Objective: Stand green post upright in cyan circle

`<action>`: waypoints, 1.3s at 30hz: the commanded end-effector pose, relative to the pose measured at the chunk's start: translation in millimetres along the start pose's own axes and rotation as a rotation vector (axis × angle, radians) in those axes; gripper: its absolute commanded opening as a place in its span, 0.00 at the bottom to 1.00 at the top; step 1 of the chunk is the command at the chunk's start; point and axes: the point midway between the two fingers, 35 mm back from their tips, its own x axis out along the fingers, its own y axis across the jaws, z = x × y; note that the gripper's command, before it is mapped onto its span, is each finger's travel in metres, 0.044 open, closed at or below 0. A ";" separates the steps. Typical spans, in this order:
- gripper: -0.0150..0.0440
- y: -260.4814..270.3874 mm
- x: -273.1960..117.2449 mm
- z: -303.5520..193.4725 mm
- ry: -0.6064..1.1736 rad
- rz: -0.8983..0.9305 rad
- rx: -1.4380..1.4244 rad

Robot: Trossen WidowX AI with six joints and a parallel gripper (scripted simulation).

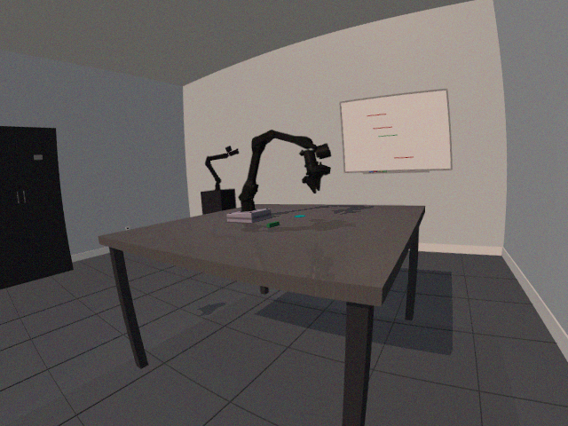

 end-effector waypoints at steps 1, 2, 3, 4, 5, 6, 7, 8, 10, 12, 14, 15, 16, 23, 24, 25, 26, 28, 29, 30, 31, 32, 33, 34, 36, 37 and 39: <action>0.65 -16.0 3.8 -28.7 0.023 0.039 -0.089; 0.65 -19.5 4.9 -35.5 0.028 0.048 -0.109; 0.65 -22.9 6.0 -42.3 0.032 0.057 -0.129; 0.65 -26.1 7.0 -49.1 0.036 0.067 -0.149; 0.65 -29.1 7.9 -56.0 0.039 0.076 -0.168; 0.65 -32.0 8.8 -62.9 0.042 0.086 -0.188; 0.65 -34.7 9.6 -69.8 0.044 0.096 -0.208; 0.65 -37.3 10.4 -76.7 0.046 0.106 -0.227; 0.65 -41.9 11.8 -90.5 0.047 0.127 -0.266; 0.65 -45.9 13.0 -104.4 0.047 0.147 -0.304; 0.65 -49.2 13.9 -118.2 0.044 0.168 -0.342; 0.65 -50.6 14.3 -125.0 0.042 0.178 -0.361; 0.65 -51.9 14.6 -131.9 0.039 0.188 -0.380; 0.65 -56.8 15.5 -179.0 0.004 0.253 -0.508; 0.65 -56.9 15.4 -185.6 -0.003 0.261 -0.526; 0.65 -56.9 15.3 -192.1 -0.010 0.269 -0.544; 0.65 -56.8 15.1 -198.6 -0.018 0.277 -0.561; 0.65 -56.1 14.6 -211.3 -0.035 0.292 -0.596; 0.65 -55.7 14.4 -216.5 -0.043 0.297 -0.611; 0.65 -55.4 14.2 -219.6 -0.047 0.300 -0.620; 0.65 -55.3 14.2 -220.6 -0.049 0.301 -0.622; 0.65 -55.3 14.2 -220.6 -0.049 0.301 -0.622; 0.65 -55.3 14.2 -220.6 -0.049 0.301 -0.622; 0.65 -55.3 14.2 -220.6 -0.049 0.301 -0.622; 0.65 -55.1 16.0 -220.6 -0.049 0.301 -0.622; 0.65 -54.5 21.4 -220.6 -0.049 0.301 -0.622; 0.65 -51.5 41.6 -220.6 -0.049 0.301 -0.622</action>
